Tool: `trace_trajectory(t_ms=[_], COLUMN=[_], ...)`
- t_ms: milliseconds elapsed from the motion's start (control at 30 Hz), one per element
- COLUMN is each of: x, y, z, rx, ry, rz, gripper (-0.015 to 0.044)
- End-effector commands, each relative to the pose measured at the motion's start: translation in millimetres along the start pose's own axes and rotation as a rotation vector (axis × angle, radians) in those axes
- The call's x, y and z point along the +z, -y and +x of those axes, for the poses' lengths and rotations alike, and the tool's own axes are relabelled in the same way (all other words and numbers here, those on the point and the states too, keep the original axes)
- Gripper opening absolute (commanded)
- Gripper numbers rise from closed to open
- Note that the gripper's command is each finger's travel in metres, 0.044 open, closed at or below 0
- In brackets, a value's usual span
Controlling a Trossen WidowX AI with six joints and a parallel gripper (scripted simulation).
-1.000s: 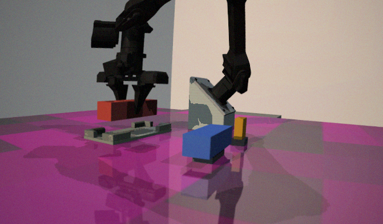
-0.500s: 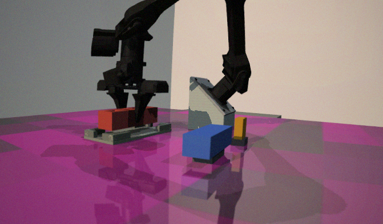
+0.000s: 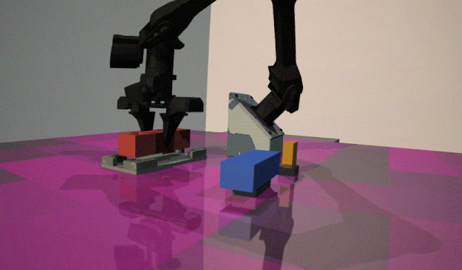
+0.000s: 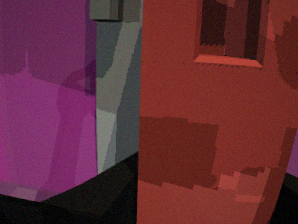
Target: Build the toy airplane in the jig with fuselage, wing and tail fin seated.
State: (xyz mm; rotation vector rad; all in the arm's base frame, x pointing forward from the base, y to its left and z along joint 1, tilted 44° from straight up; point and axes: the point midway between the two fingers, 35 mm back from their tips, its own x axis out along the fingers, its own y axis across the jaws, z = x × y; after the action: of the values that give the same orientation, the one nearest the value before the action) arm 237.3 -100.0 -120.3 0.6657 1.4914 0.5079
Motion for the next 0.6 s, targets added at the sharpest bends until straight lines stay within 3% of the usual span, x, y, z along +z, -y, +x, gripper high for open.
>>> trace_trajectory(t_ms=[0, 300, 567], x=[0.3, 0.3, 0.8], y=[0.2, 0.2, 0.5], z=[-0.4, -0.4, -3.1], rx=[-0.001, -0.001, -0.001], ry=[0.001, 0.001, 0.001], rz=[-0.001, -0.001, 0.000], gripper=[0.0190, 0.0426, 0.0440])
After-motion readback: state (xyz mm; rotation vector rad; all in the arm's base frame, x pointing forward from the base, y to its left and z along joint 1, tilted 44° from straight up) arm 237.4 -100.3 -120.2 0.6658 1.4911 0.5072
